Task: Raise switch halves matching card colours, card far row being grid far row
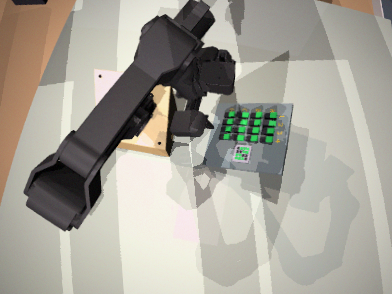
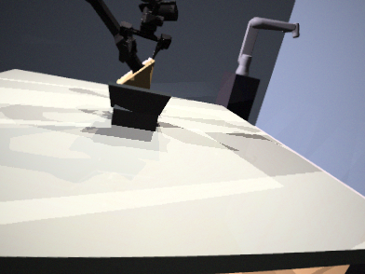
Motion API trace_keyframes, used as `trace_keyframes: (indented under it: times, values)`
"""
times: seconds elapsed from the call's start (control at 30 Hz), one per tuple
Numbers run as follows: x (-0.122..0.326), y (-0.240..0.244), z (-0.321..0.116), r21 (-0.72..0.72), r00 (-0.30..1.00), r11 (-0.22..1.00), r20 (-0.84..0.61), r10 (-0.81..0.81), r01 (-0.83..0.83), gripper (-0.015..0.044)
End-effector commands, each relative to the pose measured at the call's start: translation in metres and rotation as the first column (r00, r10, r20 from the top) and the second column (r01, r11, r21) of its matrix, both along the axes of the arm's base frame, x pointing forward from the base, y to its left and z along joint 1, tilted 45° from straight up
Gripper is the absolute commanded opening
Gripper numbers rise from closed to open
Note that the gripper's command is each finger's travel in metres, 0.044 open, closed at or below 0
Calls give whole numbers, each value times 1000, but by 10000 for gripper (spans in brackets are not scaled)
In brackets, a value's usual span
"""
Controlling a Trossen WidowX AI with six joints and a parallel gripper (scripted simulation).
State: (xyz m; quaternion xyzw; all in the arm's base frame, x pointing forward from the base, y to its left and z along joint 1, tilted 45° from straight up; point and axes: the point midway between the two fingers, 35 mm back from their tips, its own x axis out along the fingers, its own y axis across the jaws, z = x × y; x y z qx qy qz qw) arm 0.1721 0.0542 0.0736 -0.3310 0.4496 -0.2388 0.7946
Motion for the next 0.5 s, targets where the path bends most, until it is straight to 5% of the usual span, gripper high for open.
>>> trace_keyframes:
  times: [0.0, 0.27, 0.47]
  values:
    - [2, 0, -2, 3, 1000, 1000, -1, 0, 0, 374]
    - [90, -12, -58, 56, 1000, 998, 20, -13, 12, 164]
    - [98, -16, -61, 53, 999, 998, 28, -16, 14, 6]
